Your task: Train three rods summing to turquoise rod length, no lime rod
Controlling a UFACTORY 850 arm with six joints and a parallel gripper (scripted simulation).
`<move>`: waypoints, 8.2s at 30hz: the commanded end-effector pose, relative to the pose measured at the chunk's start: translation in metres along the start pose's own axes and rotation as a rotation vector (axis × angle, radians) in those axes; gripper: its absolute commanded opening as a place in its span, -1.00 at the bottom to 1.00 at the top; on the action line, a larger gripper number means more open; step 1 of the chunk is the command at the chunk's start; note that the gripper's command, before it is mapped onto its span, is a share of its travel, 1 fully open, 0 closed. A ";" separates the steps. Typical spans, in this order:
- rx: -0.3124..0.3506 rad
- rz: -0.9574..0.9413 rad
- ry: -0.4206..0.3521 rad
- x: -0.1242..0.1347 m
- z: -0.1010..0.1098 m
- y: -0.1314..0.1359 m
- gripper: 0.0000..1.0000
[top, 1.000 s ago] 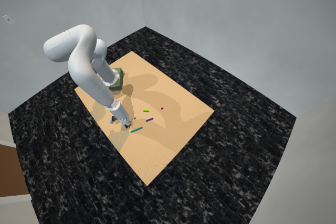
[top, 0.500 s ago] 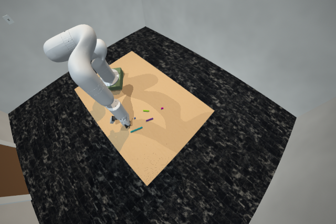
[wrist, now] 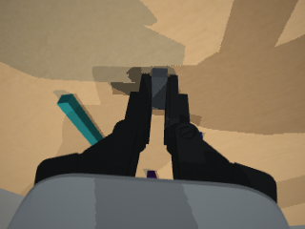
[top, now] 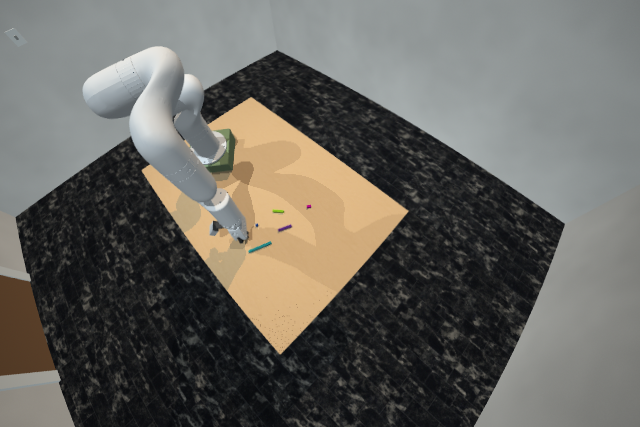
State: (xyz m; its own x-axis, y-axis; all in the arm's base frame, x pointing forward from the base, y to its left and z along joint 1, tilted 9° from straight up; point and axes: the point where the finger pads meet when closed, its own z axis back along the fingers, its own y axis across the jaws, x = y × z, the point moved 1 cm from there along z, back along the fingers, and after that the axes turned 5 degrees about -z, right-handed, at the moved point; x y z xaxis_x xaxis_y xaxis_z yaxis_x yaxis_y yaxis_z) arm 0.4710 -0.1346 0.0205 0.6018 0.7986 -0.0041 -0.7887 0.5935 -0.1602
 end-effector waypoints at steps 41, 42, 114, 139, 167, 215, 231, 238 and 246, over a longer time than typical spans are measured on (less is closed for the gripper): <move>-0.002 0.000 -0.001 0.000 0.011 -0.001 -0.92; -0.002 0.000 -0.001 0.000 0.012 -0.001 -0.92; 0.000 0.020 -0.001 0.046 0.101 0.023 -0.92; -0.002 0.034 -0.001 0.077 0.097 0.043 -0.92; -0.002 0.034 -0.001 0.078 0.028 0.044 -0.92; -0.002 0.034 -0.001 0.078 0.013 0.044 -0.92; -0.002 0.034 -0.001 0.078 0.009 0.044 -0.92; -0.002 0.034 -0.001 0.078 0.004 0.044 -0.92; -0.002 0.034 -0.001 0.078 0.001 0.044 -0.92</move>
State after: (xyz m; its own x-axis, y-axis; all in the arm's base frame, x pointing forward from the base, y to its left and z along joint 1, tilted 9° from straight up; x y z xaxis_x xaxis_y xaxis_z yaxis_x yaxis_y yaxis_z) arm 0.4823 -0.0459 0.0145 0.5751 0.8179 -0.0141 -0.8095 0.5665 -0.1544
